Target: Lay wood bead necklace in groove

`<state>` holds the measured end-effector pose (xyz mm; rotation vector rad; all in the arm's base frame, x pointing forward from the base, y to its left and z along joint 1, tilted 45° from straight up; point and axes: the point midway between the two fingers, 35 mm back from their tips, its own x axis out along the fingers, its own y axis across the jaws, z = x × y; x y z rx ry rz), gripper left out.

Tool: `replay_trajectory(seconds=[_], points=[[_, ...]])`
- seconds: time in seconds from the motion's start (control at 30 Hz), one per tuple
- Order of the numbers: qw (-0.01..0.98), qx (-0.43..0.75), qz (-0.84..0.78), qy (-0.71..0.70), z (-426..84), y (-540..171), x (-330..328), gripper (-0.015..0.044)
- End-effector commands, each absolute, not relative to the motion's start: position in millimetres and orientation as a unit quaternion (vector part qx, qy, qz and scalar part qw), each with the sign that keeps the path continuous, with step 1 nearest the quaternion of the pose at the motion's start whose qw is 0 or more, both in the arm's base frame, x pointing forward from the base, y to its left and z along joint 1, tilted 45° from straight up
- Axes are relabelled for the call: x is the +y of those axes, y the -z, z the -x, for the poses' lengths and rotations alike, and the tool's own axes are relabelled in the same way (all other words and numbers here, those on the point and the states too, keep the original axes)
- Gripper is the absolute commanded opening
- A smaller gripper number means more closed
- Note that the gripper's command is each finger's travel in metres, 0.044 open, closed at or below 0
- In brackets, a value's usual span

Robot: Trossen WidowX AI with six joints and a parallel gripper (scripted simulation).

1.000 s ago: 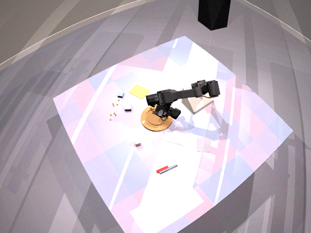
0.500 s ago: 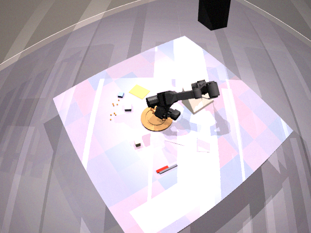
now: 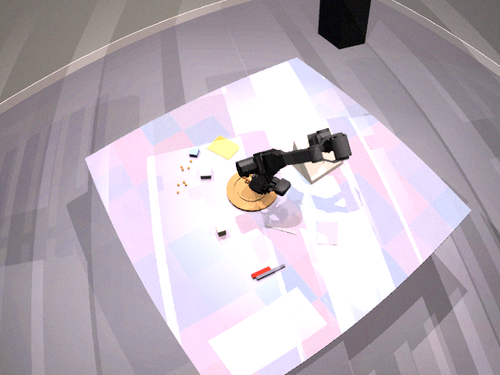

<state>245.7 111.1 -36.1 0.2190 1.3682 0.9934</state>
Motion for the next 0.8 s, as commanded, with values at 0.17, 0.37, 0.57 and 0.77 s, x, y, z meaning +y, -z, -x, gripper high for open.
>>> replay_trajectory(seconds=[0.17, 0.37, 0.57, 0.77], points=[[0.658, 0.605, -0.097, -0.439, -245.4, 36.4, 111.2, 0.0], [0.658, 0.605, -0.097, -0.439, -245.4, 36.4, 111.2, 0.0], [0.658, 0.605, -0.097, -0.439, -245.4, 36.4, 111.2, 0.0], [0.658, 0.605, -0.097, -0.439, -245.4, 36.4, 111.2, 0.0]])
